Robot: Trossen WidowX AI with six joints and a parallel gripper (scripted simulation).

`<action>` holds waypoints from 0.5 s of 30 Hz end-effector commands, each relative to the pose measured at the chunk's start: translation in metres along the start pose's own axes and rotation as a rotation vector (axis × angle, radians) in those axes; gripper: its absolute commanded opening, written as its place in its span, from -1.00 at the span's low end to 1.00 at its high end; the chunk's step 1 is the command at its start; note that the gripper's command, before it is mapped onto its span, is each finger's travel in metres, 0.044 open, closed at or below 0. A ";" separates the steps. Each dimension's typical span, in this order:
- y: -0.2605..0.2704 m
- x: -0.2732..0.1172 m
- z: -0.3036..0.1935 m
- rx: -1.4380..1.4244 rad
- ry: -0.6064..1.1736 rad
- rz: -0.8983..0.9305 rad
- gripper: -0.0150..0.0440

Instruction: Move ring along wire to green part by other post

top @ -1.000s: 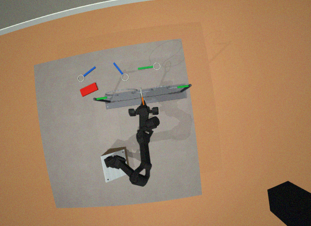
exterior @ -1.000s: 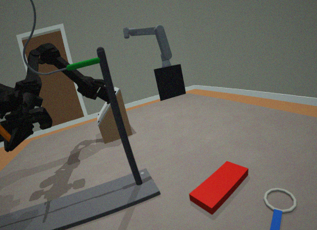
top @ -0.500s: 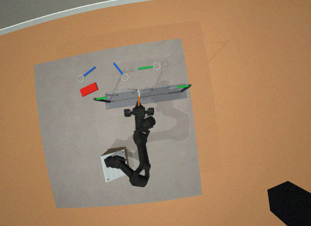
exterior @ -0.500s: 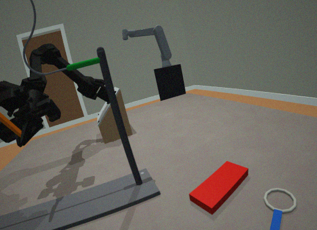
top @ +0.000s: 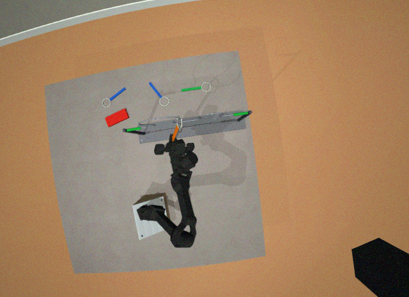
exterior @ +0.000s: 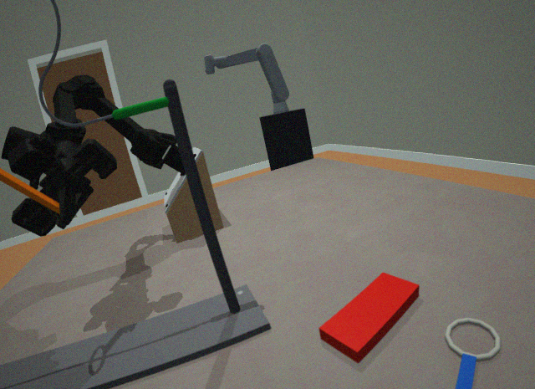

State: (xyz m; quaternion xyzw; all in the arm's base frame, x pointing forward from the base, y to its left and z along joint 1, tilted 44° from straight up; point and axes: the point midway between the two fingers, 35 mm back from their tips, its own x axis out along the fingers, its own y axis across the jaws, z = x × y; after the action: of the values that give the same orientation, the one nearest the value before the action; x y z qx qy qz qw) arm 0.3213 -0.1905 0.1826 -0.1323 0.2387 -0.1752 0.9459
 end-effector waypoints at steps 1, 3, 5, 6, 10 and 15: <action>0.017 -0.002 0.000 0.090 0.009 0.048 -1.00; 0.024 -0.004 0.001 0.132 0.013 0.070 -1.00; 0.032 -0.005 0.003 0.176 0.018 0.093 -1.00; 0.035 -0.006 0.003 0.198 0.020 0.104 -1.00; 0.050 -0.010 0.007 0.285 0.030 0.150 -1.00; 0.068 -0.015 0.014 0.394 0.042 0.208 -1.00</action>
State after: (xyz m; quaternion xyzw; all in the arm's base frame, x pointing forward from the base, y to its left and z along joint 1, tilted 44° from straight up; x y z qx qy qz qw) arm 0.3313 -0.1348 0.1753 0.0443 0.2350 -0.1351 0.9615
